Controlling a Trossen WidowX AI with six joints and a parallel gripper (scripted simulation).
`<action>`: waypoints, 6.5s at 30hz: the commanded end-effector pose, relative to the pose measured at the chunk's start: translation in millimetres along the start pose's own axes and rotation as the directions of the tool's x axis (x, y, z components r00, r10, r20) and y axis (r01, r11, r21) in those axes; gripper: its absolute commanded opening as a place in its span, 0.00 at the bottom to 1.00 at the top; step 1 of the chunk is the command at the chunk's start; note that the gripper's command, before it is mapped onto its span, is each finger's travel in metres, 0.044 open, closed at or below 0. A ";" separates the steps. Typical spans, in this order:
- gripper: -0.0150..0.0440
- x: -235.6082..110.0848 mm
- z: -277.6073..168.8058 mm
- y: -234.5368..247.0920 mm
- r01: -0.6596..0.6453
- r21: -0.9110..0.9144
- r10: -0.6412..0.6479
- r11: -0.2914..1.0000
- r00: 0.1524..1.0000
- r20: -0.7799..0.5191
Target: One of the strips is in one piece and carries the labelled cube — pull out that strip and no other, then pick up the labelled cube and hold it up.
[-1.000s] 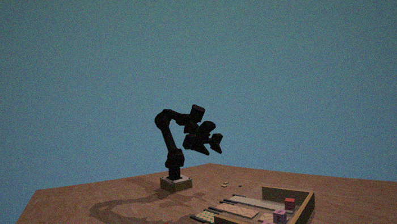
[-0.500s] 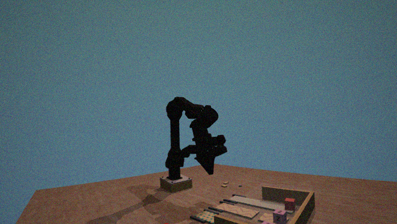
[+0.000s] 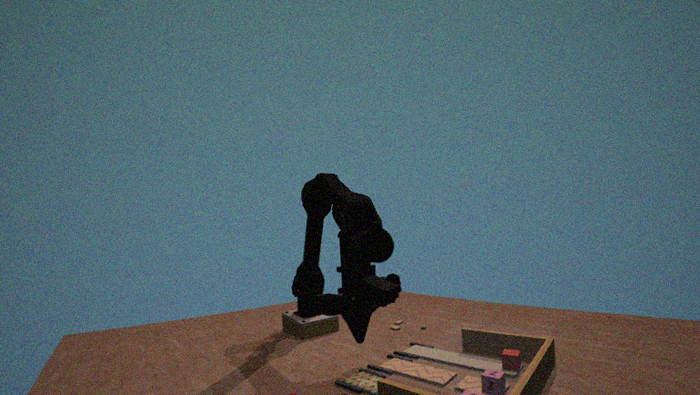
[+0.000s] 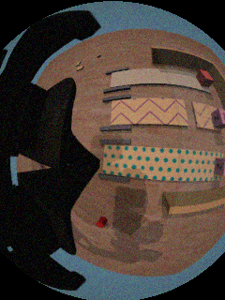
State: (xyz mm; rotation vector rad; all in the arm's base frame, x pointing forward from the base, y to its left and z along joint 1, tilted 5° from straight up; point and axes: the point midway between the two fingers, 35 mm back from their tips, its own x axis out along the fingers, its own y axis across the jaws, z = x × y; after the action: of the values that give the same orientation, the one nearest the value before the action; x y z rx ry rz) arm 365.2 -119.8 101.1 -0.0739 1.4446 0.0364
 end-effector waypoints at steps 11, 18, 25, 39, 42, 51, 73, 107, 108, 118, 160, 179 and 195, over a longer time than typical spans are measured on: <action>0.25 22.2 2.4 -1.4 -0.005 -0.005 0.005 1.000 1.000 -0.009; 0.25 33.8 2.7 -1.5 -0.005 -0.005 0.005 1.000 1.000 -0.009; 0.25 45.3 2.9 -1.4 -0.005 -0.005 0.005 1.000 1.000 -0.009; 0.25 68.0 3.0 -0.6 -0.005 -0.005 0.005 1.000 1.000 -0.009; 0.25 70.3 3.1 -0.5 -0.005 -0.005 0.005 1.000 1.000 -0.009; 0.25 70.3 3.1 -0.5 -0.005 -0.005 0.005 1.000 1.000 -0.009; 0.25 71.3 3.1 -0.5 -0.005 -0.005 0.005 1.000 1.000 -0.009; 0.25 74.6 4.0 -0.8 -0.005 -0.005 0.005 1.000 1.000 -0.009; 0.25 74.7 4.0 -0.8 -0.005 -0.005 0.005 1.000 1.000 -0.009; 0.25 75.7 4.4 -0.9 -0.005 -0.005 0.005 1.000 1.000 -0.009; 0.25 78.1 -52.6 -3.2 -0.005 -0.005 0.005 1.000 1.000 -0.014; 0.25 78.7 -81.1 -4.3 -0.005 -0.005 0.005 1.000 1.000 -0.017; 0.25 78.7 -104.0 -5.2 -0.004 -0.005 0.004 1.000 1.000 -0.019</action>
State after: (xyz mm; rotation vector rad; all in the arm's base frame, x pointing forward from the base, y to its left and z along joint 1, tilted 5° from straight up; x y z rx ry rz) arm 285.1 -135.1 18.3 -0.0858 1.4354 0.0362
